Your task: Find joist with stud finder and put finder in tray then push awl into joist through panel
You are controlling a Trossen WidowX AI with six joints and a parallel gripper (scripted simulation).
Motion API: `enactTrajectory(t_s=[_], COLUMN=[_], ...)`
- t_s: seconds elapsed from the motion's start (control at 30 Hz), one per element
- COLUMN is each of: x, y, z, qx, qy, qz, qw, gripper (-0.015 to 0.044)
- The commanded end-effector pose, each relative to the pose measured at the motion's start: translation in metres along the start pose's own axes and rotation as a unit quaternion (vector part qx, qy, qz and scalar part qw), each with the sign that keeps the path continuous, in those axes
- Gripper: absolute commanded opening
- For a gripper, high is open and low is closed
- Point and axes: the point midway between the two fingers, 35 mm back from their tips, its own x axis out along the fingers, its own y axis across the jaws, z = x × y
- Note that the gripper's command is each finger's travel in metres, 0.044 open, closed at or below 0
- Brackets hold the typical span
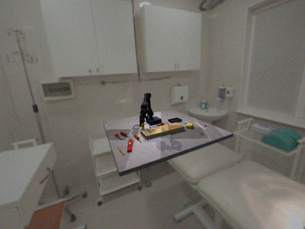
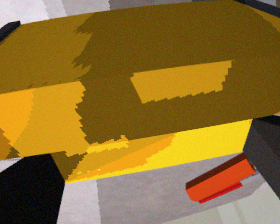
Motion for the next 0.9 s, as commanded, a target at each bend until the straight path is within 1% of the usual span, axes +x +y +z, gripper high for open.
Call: enactTrajectory(t_s=[0.0, 0.87], x=[-0.0002, 0.0011], y=[0.0001, 0.0001], z=[0.0006, 0.0064], qx=[0.002, 0.004], qy=[0.016, 0.114], qz=[0.000, 0.000], qw=[1.000, 0.994], gripper=[0.0000, 0.0000])
